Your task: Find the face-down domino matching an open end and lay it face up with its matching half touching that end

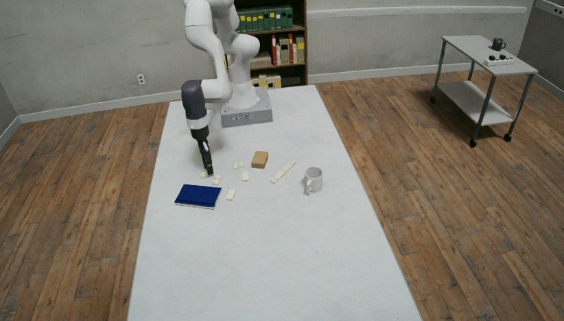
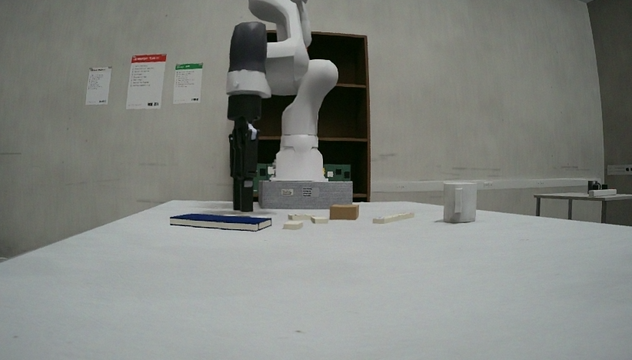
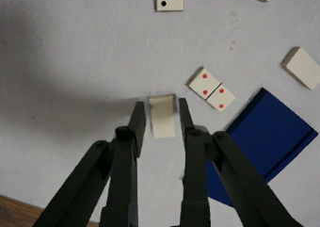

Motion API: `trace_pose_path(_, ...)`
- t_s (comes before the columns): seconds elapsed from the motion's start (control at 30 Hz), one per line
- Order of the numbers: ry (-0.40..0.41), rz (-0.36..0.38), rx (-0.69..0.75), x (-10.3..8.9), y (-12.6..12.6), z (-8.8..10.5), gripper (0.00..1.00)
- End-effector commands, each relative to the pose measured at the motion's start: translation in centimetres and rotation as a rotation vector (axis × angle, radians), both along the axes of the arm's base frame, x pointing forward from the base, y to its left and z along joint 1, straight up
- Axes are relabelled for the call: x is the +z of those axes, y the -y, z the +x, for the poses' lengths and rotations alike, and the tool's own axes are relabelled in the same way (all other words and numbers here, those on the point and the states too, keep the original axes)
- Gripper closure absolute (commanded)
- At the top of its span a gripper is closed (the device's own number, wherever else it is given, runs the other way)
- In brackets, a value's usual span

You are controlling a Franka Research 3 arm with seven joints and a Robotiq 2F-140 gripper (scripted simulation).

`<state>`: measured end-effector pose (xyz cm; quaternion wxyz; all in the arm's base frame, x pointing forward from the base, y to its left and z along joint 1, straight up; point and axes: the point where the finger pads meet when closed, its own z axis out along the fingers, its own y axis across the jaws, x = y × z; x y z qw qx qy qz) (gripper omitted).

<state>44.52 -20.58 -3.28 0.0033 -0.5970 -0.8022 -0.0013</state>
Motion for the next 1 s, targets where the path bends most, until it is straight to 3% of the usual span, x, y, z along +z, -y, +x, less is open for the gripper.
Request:
trace_pose_path(0.0,0.0,-0.002,-0.004,0.0,0.2,-0.1,0.67)
trace_pose_path(0.53,0.018,-0.004,-0.007,0.8,0.3,0.5,0.67)
trace_pose_path(0.8,0.111,-0.025,-0.024,5.4,1.4,3.2,0.67)
trace_pose_path(0.87,0.111,-0.025,-0.024,5.4,1.4,3.2,0.67)
trace_pose_path(0.97,0.162,-0.048,-0.031,8.2,2.2,4.4,0.67)
